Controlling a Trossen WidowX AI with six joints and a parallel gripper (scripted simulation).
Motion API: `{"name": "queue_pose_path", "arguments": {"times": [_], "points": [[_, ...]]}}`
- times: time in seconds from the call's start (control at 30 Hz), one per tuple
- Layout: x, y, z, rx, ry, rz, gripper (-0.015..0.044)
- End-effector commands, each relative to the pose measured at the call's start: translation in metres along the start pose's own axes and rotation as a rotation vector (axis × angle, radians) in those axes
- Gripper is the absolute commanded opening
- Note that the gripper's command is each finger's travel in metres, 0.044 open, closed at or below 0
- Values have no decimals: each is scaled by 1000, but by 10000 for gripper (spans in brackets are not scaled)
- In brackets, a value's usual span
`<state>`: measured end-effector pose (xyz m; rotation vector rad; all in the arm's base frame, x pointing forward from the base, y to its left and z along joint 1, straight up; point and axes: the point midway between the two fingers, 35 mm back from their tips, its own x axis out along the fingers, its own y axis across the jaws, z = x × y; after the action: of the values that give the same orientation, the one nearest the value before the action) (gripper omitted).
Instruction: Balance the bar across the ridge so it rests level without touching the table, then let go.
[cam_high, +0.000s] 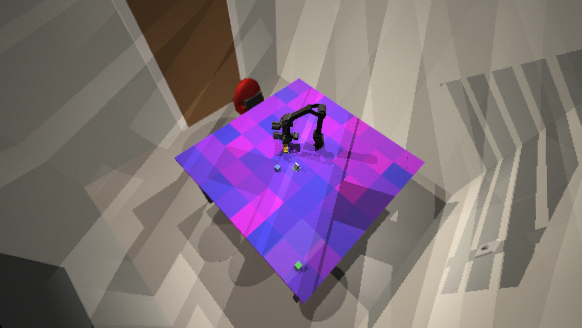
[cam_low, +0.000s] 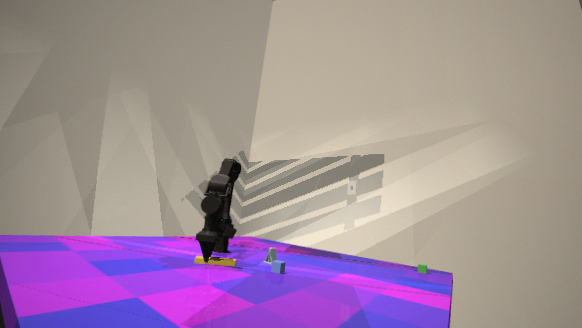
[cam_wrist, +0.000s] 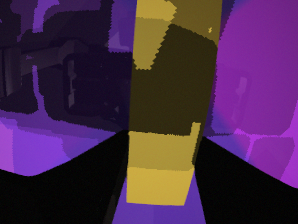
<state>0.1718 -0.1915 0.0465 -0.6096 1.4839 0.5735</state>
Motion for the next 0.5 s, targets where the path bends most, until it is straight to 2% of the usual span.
{"name": "queue_pose_path", "arguments": {"times": [0.0, 0.03, 0.17, 0.47], "points": [[0, 0, 0, 0, 0, 0, 111], [0, 0, 0, 0, 0, 0, 104], [-6, -1, 0, 0, 0, 0, 0], [-28, -5, 0, -2, -1, 0, 0]]}}
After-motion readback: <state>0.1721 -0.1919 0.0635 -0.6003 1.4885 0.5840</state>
